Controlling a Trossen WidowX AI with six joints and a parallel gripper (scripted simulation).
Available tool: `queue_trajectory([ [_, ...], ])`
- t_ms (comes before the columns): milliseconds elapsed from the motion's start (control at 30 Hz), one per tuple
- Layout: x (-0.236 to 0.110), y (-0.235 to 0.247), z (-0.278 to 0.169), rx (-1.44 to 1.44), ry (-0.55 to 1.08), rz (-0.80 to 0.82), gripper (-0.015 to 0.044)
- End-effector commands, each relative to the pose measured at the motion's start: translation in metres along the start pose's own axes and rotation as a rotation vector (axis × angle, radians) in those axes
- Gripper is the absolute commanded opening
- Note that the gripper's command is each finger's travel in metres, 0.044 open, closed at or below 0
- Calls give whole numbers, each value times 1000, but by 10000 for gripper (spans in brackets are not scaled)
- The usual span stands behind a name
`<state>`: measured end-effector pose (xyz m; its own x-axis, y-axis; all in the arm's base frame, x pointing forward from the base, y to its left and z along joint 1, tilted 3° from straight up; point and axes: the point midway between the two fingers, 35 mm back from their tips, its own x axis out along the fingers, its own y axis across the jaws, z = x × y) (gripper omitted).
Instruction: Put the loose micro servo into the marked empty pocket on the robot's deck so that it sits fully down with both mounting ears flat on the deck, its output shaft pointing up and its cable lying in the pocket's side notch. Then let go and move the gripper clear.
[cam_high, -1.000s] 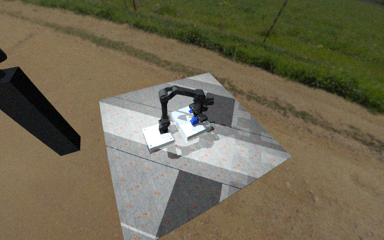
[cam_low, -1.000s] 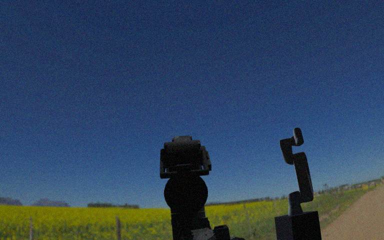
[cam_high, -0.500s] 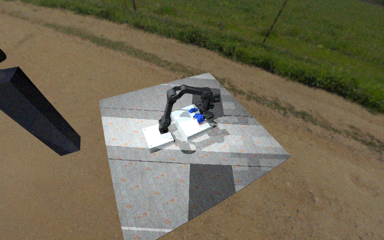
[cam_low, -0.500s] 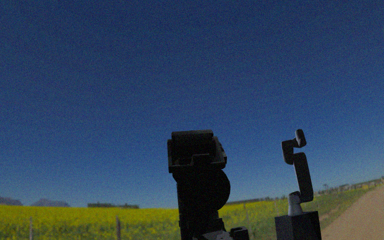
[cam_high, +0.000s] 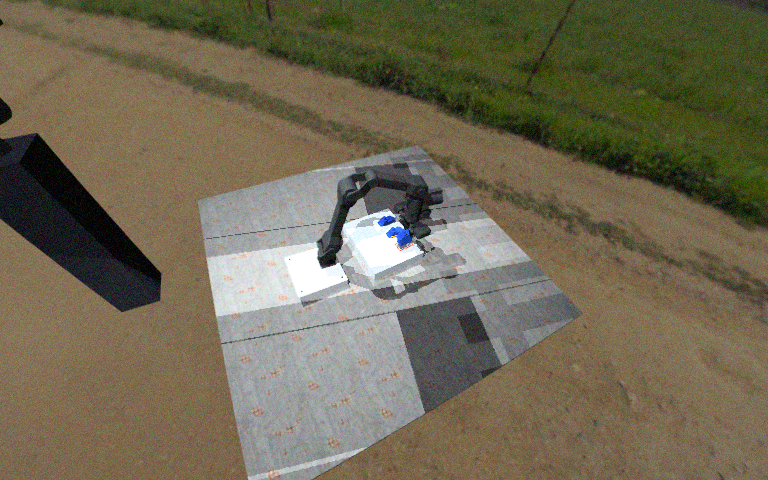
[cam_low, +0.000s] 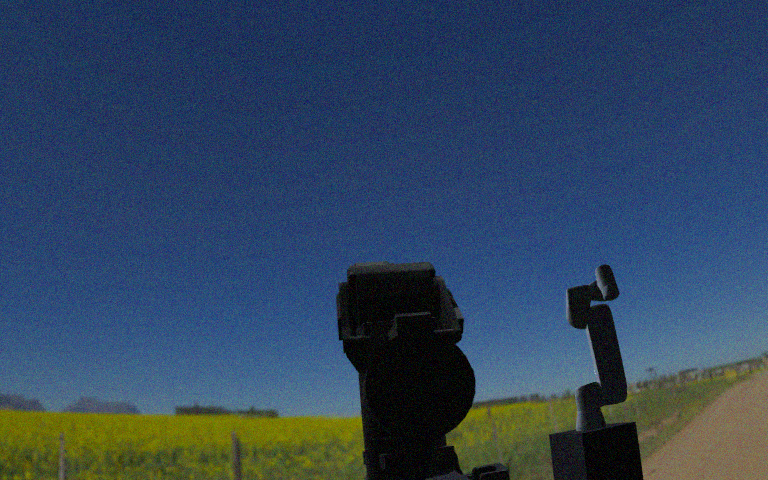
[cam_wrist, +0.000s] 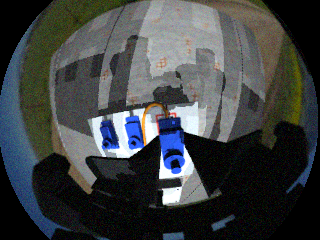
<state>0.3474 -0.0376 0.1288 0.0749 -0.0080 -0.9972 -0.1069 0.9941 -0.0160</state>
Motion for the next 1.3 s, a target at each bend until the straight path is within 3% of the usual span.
queue_trajectory([
  [0, 6, 0, 0, 4, 0, -3, 0],
  [1267, 31, -1, 1, 4, 0, -3, 0],
])
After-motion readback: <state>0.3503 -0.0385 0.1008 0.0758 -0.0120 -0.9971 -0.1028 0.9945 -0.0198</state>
